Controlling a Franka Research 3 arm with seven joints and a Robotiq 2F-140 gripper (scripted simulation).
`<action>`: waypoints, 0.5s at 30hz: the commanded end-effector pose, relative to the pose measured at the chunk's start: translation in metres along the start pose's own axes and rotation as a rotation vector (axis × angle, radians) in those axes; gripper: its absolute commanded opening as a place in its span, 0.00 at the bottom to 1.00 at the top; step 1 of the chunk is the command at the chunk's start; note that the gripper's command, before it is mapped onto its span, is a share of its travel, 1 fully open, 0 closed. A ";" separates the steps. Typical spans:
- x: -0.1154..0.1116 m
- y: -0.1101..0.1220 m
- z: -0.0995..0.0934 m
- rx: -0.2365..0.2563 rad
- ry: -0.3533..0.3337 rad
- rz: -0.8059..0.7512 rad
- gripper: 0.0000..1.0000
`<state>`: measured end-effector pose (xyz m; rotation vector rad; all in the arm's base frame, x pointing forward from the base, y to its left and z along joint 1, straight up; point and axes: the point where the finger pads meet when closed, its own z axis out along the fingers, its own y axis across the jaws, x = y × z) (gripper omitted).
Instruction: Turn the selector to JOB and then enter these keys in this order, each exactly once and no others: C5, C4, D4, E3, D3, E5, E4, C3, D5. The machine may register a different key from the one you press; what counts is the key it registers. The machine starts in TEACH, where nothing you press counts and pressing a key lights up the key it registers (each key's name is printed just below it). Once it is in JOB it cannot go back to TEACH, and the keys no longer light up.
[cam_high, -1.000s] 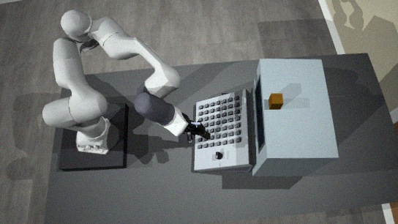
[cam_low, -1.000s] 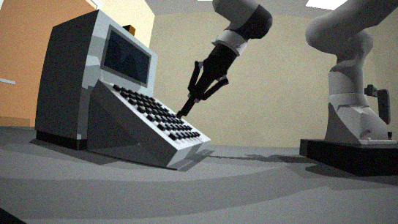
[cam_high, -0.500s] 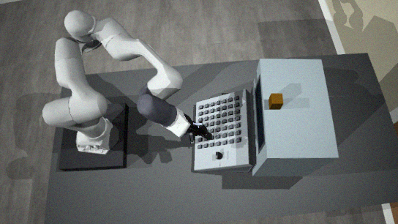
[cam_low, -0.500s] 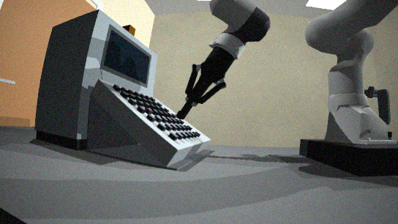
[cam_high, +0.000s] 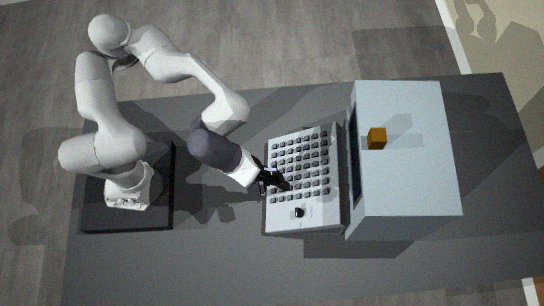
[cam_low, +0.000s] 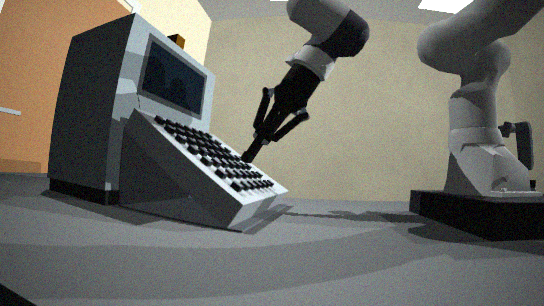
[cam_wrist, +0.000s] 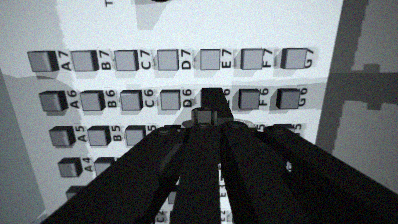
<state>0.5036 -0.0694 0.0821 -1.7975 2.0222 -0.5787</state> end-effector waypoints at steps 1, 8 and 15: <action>0.000 -0.001 0.001 0.002 -0.001 -0.004 0.10; 0.000 -0.001 0.001 0.002 -0.001 -0.004 0.10; 0.000 -0.001 0.003 0.002 -0.001 -0.004 0.10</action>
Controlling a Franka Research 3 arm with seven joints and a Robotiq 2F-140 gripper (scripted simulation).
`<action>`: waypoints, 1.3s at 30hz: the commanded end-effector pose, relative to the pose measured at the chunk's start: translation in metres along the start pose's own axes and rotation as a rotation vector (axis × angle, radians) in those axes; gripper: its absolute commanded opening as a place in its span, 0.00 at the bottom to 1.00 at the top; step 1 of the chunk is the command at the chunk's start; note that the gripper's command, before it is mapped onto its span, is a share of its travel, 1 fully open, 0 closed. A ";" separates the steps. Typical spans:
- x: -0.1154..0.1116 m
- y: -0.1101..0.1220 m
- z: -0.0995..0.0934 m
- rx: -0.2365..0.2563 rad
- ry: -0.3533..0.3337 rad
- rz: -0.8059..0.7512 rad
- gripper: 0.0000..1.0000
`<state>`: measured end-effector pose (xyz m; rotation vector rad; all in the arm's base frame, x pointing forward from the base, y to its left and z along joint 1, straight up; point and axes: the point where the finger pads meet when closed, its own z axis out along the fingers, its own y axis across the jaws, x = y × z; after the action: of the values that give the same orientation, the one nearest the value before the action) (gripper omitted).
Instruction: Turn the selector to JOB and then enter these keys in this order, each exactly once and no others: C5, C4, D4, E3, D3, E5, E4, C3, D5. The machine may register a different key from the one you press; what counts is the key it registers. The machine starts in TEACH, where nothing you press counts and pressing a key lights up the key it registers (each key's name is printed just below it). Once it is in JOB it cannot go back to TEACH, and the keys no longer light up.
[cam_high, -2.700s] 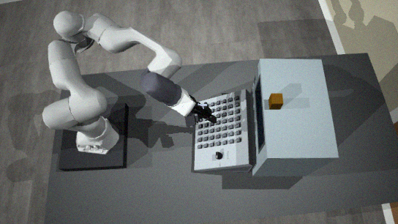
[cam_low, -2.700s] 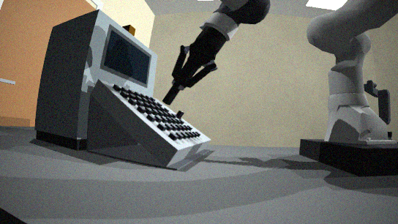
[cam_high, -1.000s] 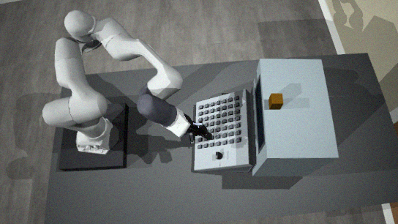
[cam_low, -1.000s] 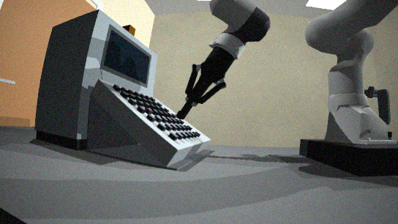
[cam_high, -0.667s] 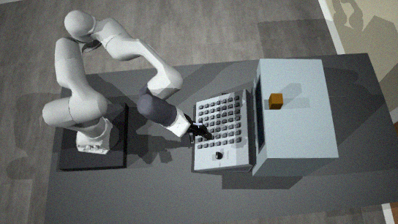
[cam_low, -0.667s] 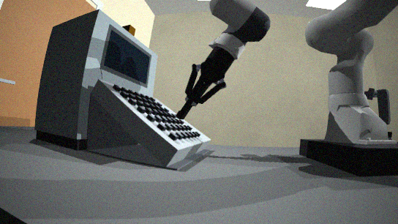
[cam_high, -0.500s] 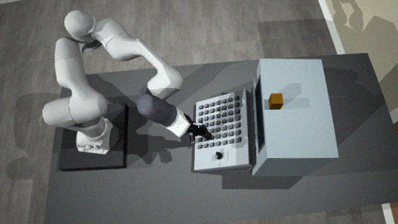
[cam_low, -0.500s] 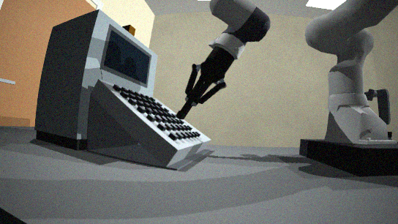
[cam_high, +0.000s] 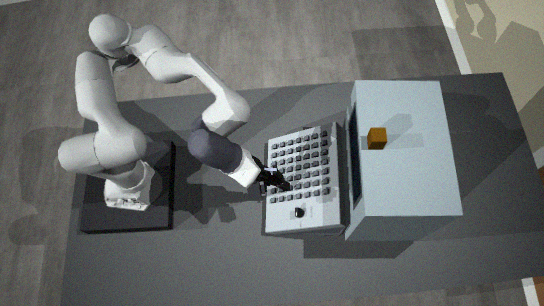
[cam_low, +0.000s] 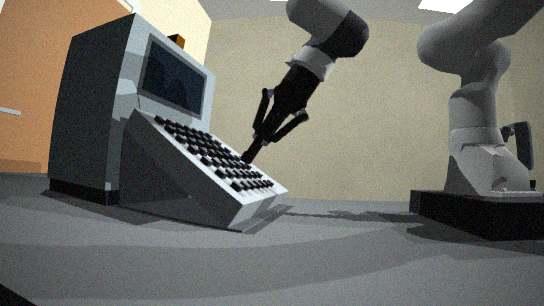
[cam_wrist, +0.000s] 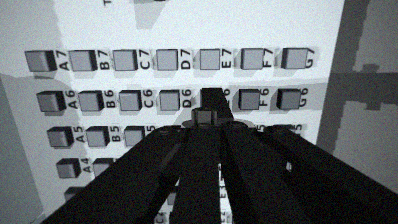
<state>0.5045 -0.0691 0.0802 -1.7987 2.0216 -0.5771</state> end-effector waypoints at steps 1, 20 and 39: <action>0.000 -0.001 0.001 0.003 0.000 -0.003 0.10; 0.000 -0.001 0.008 0.003 0.000 -0.003 0.10; 0.000 -0.001 0.009 0.003 0.000 -0.003 0.10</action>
<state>0.5087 -0.0691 0.0731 -1.7997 2.0205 -0.5754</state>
